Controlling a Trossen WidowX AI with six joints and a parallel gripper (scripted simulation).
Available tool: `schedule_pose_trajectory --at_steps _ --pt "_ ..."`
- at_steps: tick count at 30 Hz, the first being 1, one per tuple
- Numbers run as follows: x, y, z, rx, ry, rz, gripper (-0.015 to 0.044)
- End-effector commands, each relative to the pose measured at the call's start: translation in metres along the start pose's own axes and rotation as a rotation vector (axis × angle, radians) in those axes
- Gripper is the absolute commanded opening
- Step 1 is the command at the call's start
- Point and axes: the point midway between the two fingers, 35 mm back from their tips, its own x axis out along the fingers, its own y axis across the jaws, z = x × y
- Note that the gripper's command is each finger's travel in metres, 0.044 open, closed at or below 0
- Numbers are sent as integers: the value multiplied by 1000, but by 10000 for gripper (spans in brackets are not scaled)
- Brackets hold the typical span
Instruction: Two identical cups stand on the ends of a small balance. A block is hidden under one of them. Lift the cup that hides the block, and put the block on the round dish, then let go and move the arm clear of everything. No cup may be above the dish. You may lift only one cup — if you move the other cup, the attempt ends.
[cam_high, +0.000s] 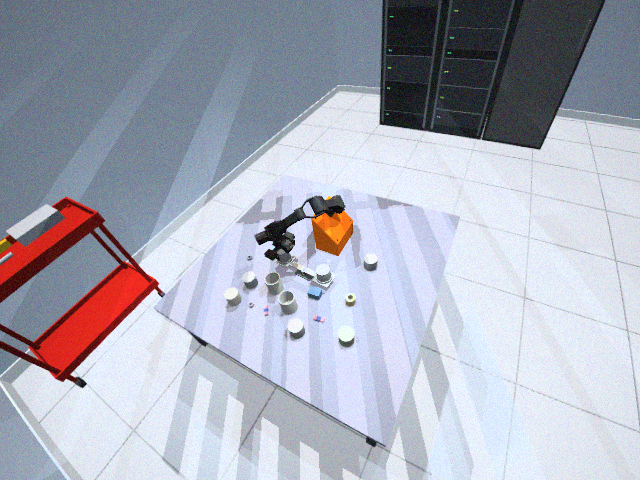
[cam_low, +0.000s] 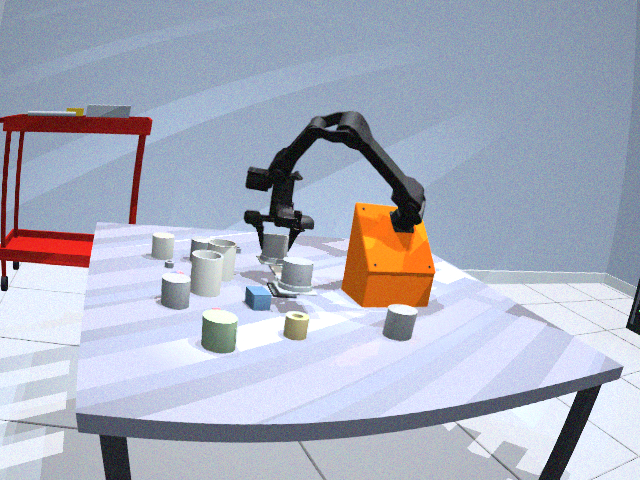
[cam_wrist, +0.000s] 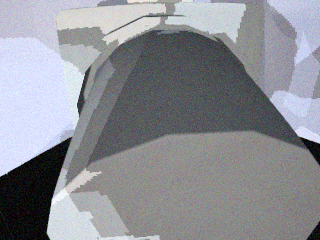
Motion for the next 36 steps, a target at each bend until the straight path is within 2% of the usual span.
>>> schedule_pose_trajectory --at_steps 1,36 --pt "-7 -3 -2 -9 8 -5 0" --pt "-51 -4 -3 -9 12 -5 0"
